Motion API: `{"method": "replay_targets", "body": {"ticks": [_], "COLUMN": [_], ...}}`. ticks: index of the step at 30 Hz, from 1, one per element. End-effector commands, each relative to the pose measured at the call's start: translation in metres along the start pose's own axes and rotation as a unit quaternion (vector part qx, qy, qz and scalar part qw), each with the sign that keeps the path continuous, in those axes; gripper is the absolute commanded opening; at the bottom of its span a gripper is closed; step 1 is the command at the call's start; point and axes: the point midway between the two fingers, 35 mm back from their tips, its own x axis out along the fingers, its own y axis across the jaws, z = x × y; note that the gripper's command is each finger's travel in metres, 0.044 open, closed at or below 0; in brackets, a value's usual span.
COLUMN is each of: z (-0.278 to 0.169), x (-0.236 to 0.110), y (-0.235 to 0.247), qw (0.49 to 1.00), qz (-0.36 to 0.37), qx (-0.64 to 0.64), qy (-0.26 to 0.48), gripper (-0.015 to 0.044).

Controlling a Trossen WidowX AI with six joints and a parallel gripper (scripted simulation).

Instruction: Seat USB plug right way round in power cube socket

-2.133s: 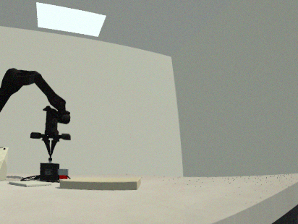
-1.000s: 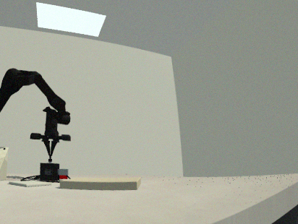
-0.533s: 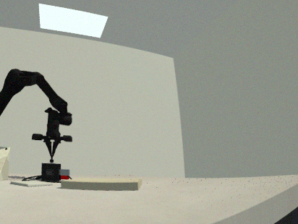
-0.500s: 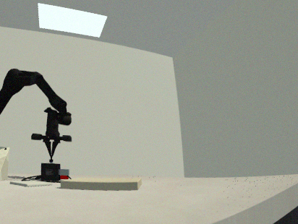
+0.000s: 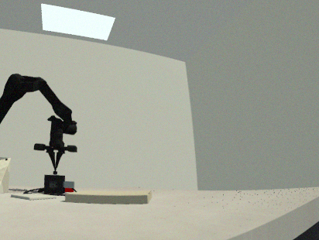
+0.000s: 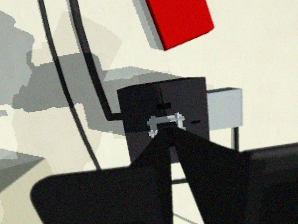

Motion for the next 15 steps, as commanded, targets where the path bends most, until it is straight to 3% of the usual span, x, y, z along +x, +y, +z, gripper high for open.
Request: {"method": "replay_targets", "body": {"ticks": [1,15], "z": [-0.0002,-0.0003], "x": [0.0006,0.0023], "y": [-0.0003,-0.0003], "qw": [1.0,1.0], "qz": [-0.002,-0.002], "qx": [-0.002,-0.002], "qy": [0.001,0.001], "gripper": [0.0,0.0]}}
